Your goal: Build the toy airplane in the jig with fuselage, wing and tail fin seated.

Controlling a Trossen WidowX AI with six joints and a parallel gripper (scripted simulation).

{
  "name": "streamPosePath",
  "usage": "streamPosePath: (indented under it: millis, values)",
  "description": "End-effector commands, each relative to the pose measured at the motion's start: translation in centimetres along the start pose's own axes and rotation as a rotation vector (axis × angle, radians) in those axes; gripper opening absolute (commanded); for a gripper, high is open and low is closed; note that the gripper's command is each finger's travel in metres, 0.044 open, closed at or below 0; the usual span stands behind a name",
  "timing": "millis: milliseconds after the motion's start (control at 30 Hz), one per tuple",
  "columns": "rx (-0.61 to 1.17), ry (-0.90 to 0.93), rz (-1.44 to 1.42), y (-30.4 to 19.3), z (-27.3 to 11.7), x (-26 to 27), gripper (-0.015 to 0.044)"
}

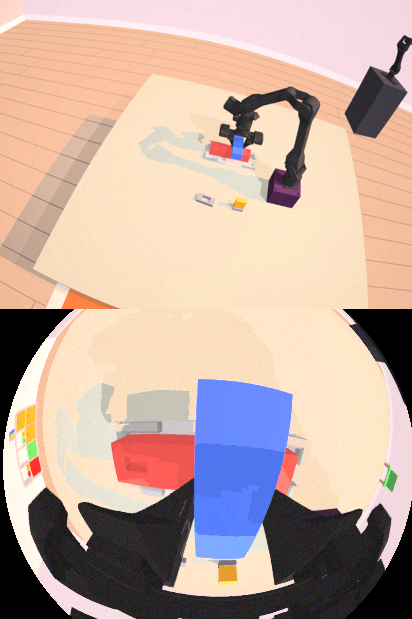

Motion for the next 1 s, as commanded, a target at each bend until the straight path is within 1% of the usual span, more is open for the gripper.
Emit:
streamPosePath:
  millis: [0, 400, 433, 733, 800, 900, 967]
  values:
    - [0.0, 0.0, 0.0, 0.0, 0.0, 0.0, 0.0109]
    - [0.0, 0.0, 0.0, 0.0, 0.0, 0.0, 0.0424]
    - [0.0, 0.0, 0.0, 0.0, 0.0, 0.0, 0.044]
    - [0.0, 0.0, 0.0, 0.0, -0.3, 0.0, 0.044]
    - [0.0, 0.001, 0.002, 0.2, -2.5, 0.2, 0.044]
    - [0.001, 0.004, 0.005, 0.2, -7.5, 0.1, 0.044]
    - [0.001, 0.004, 0.006, 0.1, -8.6, -0.1, 0.044]
Point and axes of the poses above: the point midway between the two fingers, 35 mm back from their tips, its own z axis out along the fingers, its own x axis across the jaws, y = z × x, the point moved 10 cm from there along -z, back along the fingers, and after that the axes turned 8 degrees about -z, right-handed, at the moved point
